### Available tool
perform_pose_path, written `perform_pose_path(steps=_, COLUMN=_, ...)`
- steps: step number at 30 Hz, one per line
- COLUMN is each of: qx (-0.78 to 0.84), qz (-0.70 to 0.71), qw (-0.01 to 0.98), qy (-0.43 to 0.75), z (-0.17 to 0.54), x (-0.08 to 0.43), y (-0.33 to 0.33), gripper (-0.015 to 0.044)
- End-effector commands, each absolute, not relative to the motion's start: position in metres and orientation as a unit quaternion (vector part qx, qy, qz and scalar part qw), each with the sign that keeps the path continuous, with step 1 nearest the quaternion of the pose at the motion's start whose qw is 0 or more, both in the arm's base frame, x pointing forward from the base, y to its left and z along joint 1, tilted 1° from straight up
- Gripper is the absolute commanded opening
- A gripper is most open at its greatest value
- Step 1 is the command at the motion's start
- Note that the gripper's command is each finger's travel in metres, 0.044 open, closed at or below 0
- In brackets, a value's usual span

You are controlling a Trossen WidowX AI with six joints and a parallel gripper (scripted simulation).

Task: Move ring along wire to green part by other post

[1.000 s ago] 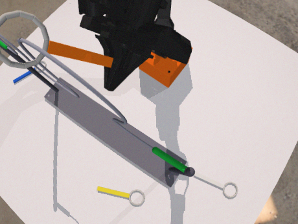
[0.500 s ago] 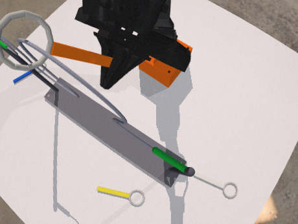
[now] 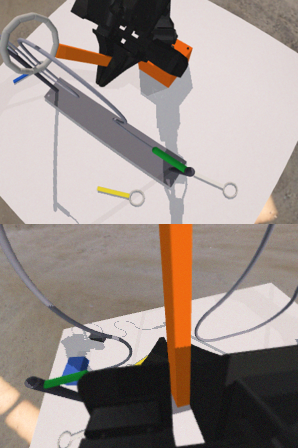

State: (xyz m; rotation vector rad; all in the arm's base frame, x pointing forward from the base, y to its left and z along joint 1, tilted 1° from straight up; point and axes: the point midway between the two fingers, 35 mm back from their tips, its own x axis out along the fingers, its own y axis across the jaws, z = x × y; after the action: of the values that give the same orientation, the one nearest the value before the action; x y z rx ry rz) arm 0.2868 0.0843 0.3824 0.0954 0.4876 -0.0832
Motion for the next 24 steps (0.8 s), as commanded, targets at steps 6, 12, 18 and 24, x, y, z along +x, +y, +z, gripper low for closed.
perform_pose_path(steps=6, qx=-0.015, qz=-0.058, qw=0.969, qy=0.238, z=0.382, x=0.2867, y=0.0804, gripper=-0.015)
perform_pose_path(steps=12, qx=-0.051, qz=-0.068, qw=0.968, qy=0.235, z=0.3821, x=0.2867, y=0.0779, gripper=-0.015)
perform_pose_path(steps=18, qx=-0.087, qz=-0.078, qw=0.966, qy=0.232, z=0.3823, x=0.2868, y=0.0754, gripper=-0.015)
perform_pose_path(steps=24, qx=-0.123, qz=-0.088, qw=0.962, qy=0.229, z=0.3827, x=0.2868, y=0.073, gripper=-0.015)
